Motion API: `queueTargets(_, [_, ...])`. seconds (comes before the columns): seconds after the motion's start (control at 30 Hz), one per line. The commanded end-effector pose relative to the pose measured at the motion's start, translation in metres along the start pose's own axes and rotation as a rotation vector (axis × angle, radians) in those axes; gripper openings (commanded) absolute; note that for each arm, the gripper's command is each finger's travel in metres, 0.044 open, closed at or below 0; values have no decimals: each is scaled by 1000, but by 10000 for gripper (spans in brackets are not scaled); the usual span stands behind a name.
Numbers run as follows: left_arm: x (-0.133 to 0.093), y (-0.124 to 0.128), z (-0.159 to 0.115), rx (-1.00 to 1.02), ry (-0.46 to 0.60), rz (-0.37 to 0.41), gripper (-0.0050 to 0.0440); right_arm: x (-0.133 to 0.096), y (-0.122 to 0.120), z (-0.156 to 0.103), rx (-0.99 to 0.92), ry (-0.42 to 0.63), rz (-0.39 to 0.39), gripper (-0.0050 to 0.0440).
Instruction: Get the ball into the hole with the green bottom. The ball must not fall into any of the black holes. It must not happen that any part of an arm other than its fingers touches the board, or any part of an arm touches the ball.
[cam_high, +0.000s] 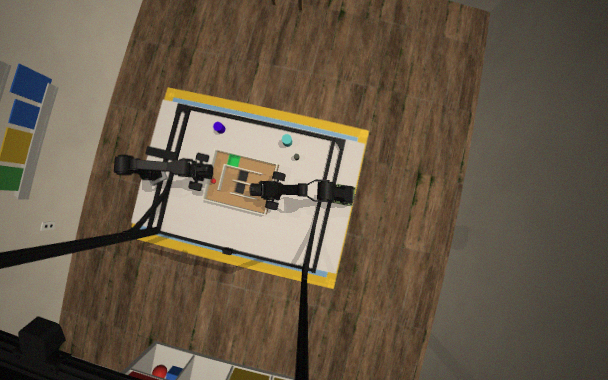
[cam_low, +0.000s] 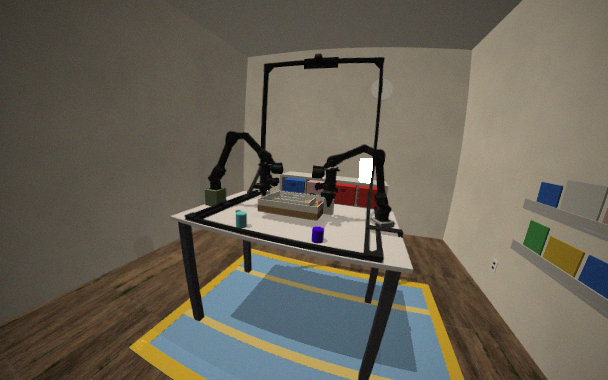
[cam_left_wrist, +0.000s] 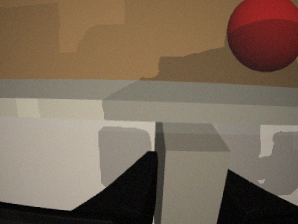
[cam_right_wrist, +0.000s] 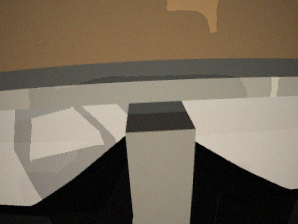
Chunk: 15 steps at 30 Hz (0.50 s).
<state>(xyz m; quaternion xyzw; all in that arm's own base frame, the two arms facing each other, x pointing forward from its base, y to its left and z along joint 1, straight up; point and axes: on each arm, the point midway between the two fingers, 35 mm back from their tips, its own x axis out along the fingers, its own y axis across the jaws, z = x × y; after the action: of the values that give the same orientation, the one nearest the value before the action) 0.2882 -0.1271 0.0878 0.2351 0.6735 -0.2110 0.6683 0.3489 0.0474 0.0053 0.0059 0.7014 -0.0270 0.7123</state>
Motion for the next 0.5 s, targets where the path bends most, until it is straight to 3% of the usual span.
queueTargets(0.0, [-1, 2, 1, 0, -2, -37, 20, -1, -2, -1, 0, 1, 37, 20])
queueTargets(0.2, [2, 4, 1, 0, -16, -82, 20, -3, -4, -1, 0, 14, 82, 20])
queueTargets(0.47, [3, 2, 0, -1, -23, -26, 20, -5, -2, 0, 0, 21, 26, 20])
